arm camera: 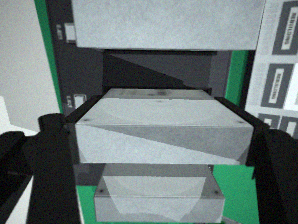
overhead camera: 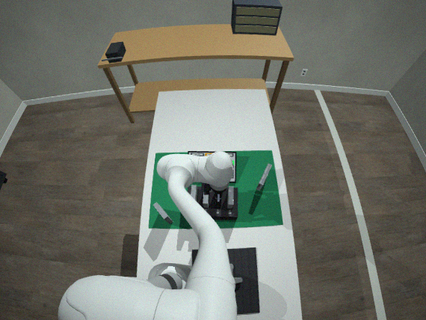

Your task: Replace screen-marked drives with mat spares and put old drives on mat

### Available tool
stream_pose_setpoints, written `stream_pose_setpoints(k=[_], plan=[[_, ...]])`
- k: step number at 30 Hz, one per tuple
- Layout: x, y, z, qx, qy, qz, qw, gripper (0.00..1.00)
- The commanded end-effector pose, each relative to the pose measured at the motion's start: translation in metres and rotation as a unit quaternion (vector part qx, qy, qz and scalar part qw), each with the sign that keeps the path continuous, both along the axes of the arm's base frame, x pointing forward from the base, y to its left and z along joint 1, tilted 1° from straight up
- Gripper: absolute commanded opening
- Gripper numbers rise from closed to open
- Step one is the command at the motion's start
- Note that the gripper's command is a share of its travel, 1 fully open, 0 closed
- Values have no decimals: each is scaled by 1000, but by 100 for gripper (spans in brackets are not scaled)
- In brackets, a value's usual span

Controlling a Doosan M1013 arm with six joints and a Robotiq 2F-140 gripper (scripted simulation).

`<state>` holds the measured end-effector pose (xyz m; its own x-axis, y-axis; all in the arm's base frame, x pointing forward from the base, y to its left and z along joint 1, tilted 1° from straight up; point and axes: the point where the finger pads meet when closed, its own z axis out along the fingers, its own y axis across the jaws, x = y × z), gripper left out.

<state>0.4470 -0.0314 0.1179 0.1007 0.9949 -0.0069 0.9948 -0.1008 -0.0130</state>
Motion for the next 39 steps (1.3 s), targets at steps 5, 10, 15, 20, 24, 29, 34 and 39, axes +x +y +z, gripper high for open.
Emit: stream_pose_setpoints(k=[5, 10, 15, 20, 24, 29, 34, 39], plan=[[0, 0, 0, 0, 0, 0, 1000, 10], [0, 0, 1, 0, 0, 0, 1000, 10], [0, 0, 1, 0, 0, 0, 1000, 10], [0, 0, 3, 0, 0, 0, 1000, 10], [0, 0, 7, 0, 0, 0, 1000, 10], [1, 0, 12, 0, 0, 0, 1000, 10], [1, 0, 18, 0, 0, 0, 1000, 10], [1, 0, 29, 0, 0, 0, 1000, 10]])
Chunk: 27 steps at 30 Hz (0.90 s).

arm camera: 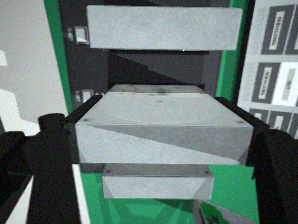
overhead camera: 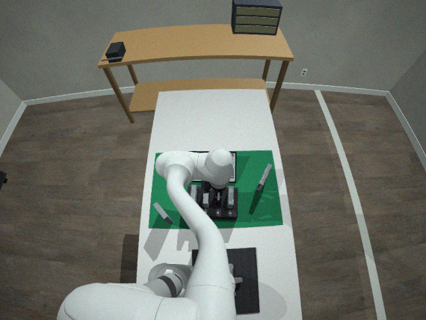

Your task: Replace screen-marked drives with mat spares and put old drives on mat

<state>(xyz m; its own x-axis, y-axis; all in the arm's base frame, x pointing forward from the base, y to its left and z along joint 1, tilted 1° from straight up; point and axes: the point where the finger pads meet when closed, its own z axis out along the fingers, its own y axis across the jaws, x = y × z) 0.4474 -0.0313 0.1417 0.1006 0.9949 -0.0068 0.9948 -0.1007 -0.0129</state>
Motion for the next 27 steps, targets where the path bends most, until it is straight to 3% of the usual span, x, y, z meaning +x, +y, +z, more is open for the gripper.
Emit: stream_pose_setpoints(k=[1, 27], plan=[[0, 0, 8, 0, 0, 0, 1000, 10], [1, 0, 75, 0, 0, 0, 1000, 10]])
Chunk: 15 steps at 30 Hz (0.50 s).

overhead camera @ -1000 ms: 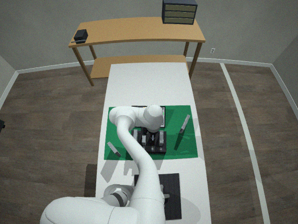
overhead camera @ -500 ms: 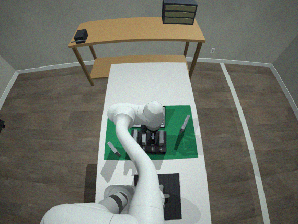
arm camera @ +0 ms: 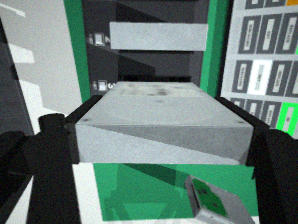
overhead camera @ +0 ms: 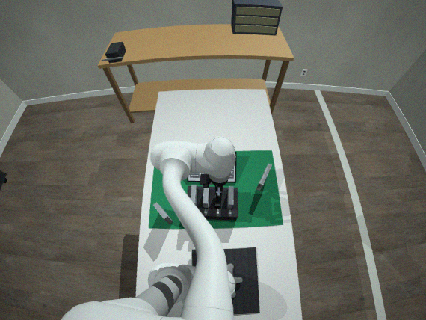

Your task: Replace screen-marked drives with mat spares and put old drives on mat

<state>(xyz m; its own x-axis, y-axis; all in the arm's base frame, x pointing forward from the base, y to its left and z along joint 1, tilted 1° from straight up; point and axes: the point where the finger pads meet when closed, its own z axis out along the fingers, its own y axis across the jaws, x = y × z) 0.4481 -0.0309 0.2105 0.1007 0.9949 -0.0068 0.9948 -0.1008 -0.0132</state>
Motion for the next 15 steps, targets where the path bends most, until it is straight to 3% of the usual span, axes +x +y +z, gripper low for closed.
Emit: stream_pose_setpoints(k=[1, 15], plan=[[1, 0, 9, 0, -1, 0, 1000, 10], [1, 0, 42, 0, -1, 0, 1000, 10]])
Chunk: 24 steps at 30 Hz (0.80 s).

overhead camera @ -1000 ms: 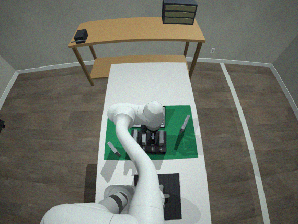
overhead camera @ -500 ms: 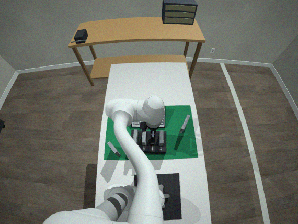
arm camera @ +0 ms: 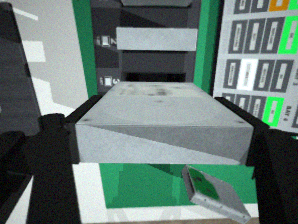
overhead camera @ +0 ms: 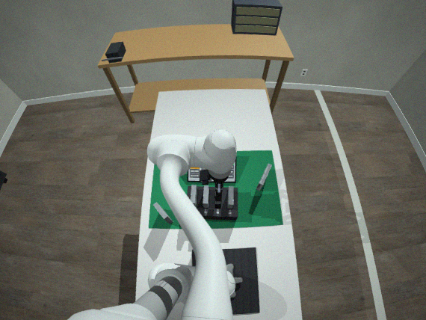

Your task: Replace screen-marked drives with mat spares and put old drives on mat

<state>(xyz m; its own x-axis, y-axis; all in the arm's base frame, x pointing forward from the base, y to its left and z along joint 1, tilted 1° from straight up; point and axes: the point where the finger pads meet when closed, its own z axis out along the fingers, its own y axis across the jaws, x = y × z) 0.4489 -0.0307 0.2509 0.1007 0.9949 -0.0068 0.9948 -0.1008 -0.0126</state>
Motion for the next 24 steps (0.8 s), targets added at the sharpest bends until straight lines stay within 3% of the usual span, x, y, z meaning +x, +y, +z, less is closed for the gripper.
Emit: stream_pose_setpoints(k=[1, 12, 24], plan=[[0, 0, 4, 0, 0, 0, 1000, 10], [0, 0, 20, 0, 0, 0, 1000, 10], [1, 0, 24, 0, 0, 0, 1000, 10]])
